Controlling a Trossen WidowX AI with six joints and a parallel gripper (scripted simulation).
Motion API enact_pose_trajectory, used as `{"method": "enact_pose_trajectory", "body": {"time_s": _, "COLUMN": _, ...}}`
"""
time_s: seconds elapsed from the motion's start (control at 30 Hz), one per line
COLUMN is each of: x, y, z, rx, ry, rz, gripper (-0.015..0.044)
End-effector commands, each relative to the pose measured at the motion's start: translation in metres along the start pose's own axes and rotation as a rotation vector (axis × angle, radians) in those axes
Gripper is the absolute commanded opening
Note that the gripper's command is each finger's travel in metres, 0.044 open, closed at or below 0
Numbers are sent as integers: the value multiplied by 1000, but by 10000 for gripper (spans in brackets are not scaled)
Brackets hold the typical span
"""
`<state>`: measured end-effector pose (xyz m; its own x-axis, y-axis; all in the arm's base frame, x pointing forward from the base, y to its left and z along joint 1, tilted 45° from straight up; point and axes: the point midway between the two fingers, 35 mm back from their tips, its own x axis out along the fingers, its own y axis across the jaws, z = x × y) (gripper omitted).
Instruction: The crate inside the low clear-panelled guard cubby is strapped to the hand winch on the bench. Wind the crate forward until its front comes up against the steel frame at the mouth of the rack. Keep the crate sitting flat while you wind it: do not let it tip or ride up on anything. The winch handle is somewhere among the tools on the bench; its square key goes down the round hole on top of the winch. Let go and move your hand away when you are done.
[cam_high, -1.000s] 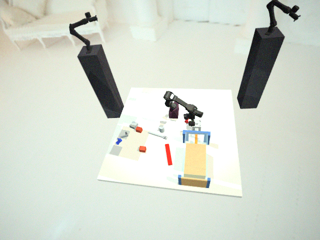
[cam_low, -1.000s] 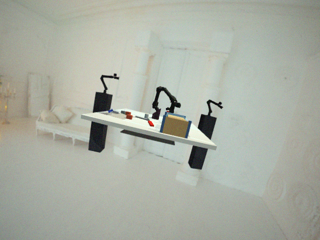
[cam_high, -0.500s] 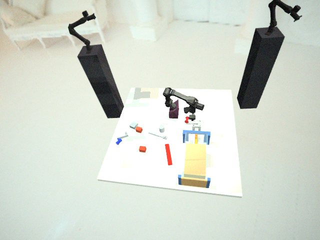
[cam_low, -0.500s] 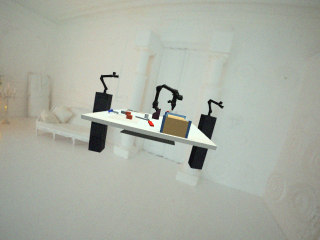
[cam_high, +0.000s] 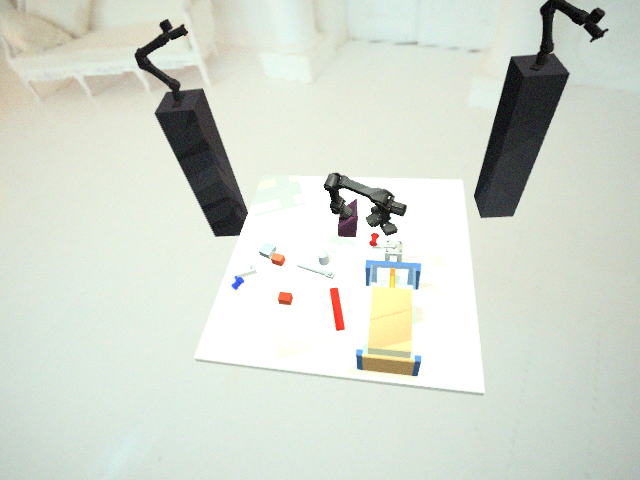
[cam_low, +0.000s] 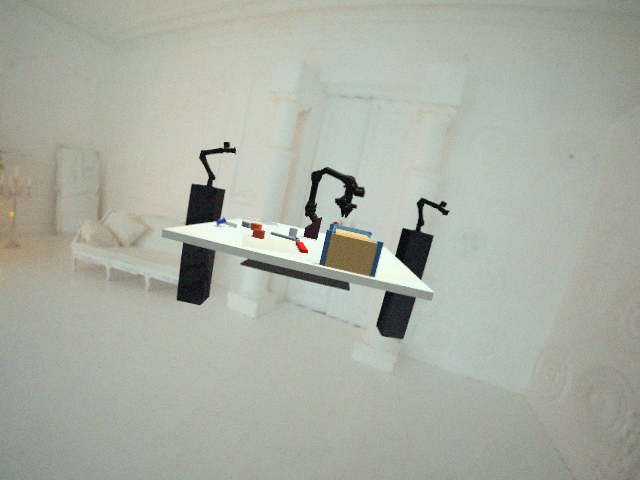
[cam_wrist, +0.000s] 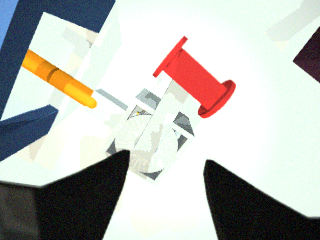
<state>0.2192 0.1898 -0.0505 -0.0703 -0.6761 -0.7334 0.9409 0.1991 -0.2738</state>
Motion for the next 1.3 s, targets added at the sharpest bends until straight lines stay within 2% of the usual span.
{"method": "enact_pose_trajectory", "body": {"time_s": 0.0, "x": 8, "y": -7, "z": 5, "rx": -453, "ry": -2, "rz": -4, "gripper": 125}}
{"method": "enact_pose_trajectory", "body": {"time_s": 0.17, "x": 16, "y": -14, "z": 9, "rx": -944, "ry": 1, "rz": -12, "gripper": 0}}
{"method": "enact_pose_trajectory", "body": {"time_s": 0.33, "x": 24, "y": -21, "z": 13, "rx": -1436, "ry": 7, "rz": -19, "gripper": 0}}
{"method": "enact_pose_trajectory", "body": {"time_s": 0.57, "x": 31, "y": -28, "z": 16, "rx": -1842, "ry": 16, "rz": -24, "gripper": 0}}
{"method": "enact_pose_trajectory", "body": {"time_s": 1.27, "x": 40, "y": -29, "z": 17, "rx": -1877, "ry": 16, "rz": -25, "gripper": 0}}
